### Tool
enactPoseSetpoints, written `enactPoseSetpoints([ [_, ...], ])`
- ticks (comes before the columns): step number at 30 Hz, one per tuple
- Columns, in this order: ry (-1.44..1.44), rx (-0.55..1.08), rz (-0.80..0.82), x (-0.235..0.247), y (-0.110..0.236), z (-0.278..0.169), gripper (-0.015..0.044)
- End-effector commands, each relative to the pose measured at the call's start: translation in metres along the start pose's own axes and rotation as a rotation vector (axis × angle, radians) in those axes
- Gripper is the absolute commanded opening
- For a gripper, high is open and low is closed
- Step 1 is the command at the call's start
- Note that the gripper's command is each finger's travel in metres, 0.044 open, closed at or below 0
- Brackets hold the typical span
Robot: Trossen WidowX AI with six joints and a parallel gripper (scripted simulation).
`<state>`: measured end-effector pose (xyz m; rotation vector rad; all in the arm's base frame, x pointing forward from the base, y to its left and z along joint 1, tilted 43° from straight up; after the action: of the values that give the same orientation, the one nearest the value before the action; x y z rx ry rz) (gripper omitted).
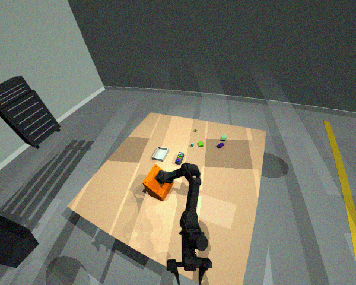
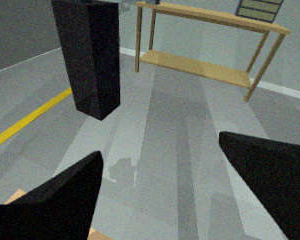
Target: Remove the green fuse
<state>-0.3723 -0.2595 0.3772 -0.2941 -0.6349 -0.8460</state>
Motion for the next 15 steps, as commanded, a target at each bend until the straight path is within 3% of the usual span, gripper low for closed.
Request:
enactPoseSetpoints([
  [1,-0.001,0.002,0.002,0.001,0.000,-0.001,0.0374],
  [5,-0.013,0.056,0.046,0.025,0.000,-0.022,0.0269],
  [12,-0.047,0.246,0.194,0.108,0.018,-0.096,0.0085],
  [15,-0.058,0.330,0.261,0.143,0.034,-0.127,0.0066],
])
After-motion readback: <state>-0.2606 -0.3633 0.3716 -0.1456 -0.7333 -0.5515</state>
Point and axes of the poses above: the point midway between the two fingers, 35 mm back from their tips, its own y axis back along the fingers, its own x axis across the jaws, z = x × y, the point moved 4 cm from there along y, back along the fingers, and after that the axes turned 12 degrees about -y, right-handed, at the moved point
